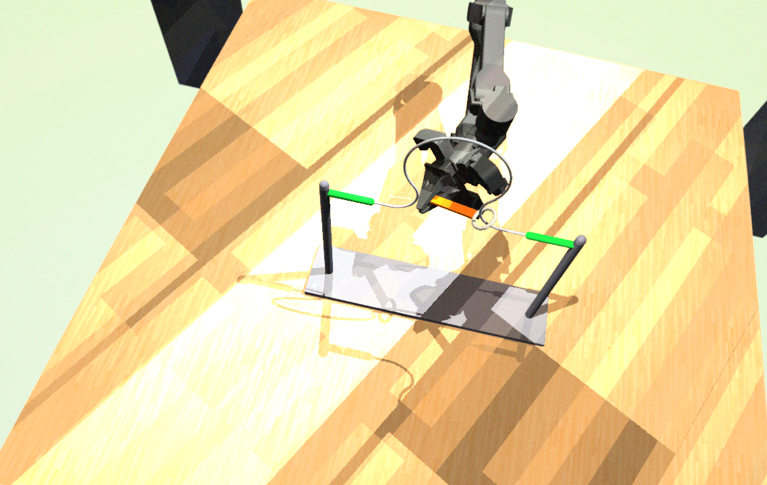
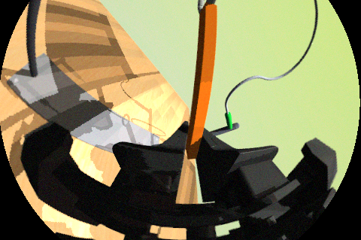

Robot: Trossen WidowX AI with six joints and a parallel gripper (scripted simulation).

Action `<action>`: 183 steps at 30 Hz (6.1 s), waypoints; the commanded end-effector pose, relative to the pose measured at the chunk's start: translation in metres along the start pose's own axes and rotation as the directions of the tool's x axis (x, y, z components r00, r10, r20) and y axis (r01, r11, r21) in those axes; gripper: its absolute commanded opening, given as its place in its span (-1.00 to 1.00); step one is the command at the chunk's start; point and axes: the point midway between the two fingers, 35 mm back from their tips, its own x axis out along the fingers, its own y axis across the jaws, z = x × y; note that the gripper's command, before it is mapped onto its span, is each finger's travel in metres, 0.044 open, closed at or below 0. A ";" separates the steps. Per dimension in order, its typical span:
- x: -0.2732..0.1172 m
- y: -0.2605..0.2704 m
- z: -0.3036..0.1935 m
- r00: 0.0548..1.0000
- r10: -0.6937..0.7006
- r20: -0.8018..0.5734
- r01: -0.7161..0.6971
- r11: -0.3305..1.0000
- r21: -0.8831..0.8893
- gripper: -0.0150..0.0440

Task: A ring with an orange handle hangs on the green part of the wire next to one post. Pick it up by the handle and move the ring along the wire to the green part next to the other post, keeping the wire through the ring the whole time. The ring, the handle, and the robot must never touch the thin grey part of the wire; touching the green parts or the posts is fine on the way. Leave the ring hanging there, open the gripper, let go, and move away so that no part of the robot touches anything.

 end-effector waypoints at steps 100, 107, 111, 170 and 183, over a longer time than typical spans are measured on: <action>-0.069 0.151 0.085 0.895 0.439 0.083 -0.360 0.599 0.715 -1.00; -0.069 0.153 0.084 0.895 0.439 0.083 -0.360 0.599 0.715 -1.00; -0.069 0.153 0.084 0.895 0.439 0.083 -0.360 0.599 0.715 -1.00; -0.113 0.131 0.080 0.893 0.442 0.080 -0.361 0.599 0.715 0.05; -0.113 0.131 0.080 0.893 0.442 0.080 -0.361 0.599 0.715 0.05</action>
